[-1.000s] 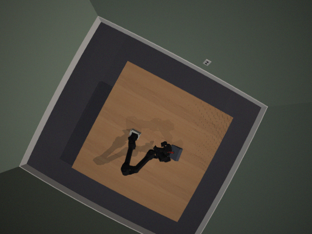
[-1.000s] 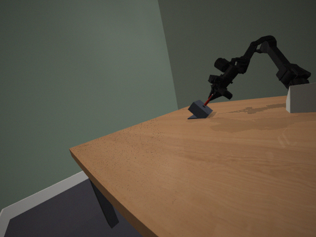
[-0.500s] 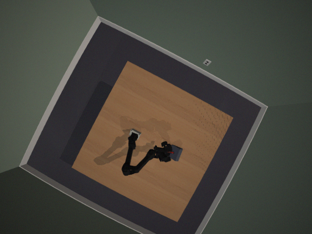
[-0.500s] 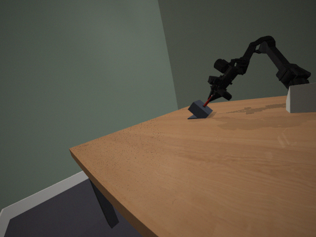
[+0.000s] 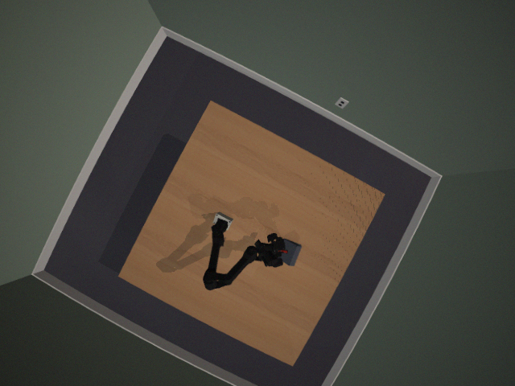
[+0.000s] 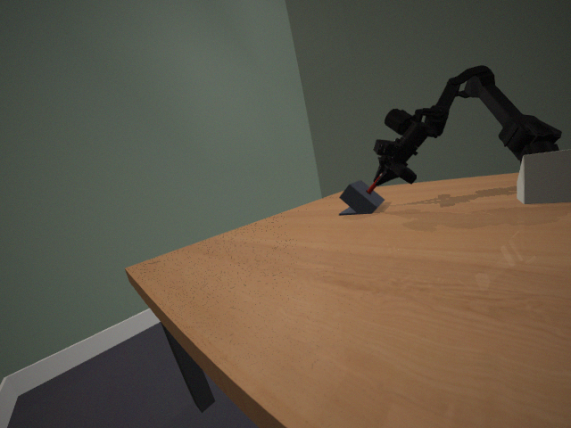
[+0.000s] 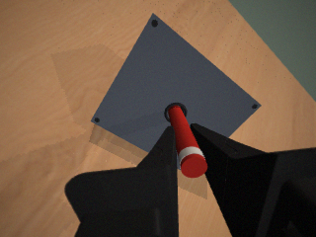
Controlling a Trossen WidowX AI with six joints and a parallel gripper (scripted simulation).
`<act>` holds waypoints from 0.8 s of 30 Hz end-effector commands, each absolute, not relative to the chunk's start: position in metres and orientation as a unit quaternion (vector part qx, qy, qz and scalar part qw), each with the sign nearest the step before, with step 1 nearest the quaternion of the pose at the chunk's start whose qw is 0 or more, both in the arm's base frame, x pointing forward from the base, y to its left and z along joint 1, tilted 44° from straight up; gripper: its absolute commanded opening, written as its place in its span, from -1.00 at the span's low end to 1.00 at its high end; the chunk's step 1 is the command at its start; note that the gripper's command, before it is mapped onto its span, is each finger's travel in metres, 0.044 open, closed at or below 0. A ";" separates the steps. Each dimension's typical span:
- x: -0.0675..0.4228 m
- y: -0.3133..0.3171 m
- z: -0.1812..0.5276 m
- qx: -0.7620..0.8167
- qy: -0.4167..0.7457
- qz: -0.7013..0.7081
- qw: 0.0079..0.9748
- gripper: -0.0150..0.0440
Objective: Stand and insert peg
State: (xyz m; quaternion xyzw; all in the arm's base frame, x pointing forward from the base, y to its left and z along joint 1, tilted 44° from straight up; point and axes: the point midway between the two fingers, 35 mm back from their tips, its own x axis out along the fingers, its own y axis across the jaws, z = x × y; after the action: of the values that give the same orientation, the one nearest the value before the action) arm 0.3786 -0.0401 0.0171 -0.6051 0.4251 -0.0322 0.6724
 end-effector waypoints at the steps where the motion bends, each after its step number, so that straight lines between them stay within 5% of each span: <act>1: 0.381 -0.042 0.013 -0.607 0.426 -0.028 0.671 -0.49; 24: 0.391 -0.050 0.006 -0.607 0.426 -0.028 0.671 -0.49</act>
State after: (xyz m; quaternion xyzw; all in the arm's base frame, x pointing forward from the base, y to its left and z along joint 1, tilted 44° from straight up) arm 0.3888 -0.0490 0.0090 -0.6053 0.4252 -0.0323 0.6721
